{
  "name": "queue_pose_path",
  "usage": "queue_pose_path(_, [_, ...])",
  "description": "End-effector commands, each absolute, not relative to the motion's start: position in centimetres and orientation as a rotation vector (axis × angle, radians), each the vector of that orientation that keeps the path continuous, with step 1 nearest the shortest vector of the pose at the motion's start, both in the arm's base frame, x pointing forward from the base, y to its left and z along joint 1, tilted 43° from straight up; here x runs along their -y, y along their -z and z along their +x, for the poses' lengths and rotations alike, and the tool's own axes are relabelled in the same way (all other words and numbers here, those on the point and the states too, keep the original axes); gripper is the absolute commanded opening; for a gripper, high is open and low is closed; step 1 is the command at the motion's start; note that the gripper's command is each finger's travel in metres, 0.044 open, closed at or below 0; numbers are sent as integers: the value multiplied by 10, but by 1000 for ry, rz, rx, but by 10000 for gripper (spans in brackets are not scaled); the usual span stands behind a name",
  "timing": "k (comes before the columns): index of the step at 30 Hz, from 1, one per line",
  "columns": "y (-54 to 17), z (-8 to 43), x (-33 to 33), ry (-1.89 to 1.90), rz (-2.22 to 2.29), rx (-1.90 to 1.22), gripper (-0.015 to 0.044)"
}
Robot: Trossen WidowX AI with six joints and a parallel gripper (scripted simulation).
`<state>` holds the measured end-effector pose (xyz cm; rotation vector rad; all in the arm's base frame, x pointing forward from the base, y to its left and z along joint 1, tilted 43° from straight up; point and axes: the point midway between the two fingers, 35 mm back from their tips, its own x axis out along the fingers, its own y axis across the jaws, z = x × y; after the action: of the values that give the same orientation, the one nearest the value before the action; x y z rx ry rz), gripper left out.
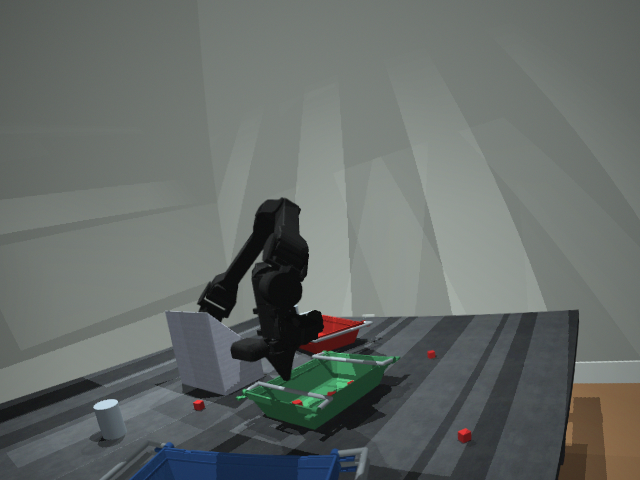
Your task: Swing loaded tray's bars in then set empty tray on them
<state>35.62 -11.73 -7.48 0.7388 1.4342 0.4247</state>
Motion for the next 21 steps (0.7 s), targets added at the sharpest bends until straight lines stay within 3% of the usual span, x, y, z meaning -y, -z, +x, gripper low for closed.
queue_pose_path(1, [75, 356, 117, -425, 739, -1434, 0])
queue_pose_path(20, [75, 356, 117, -425, 739, -1434, 0])
queue_pose_path(21, [75, 356, 117, -425, 739, -1434, 26])
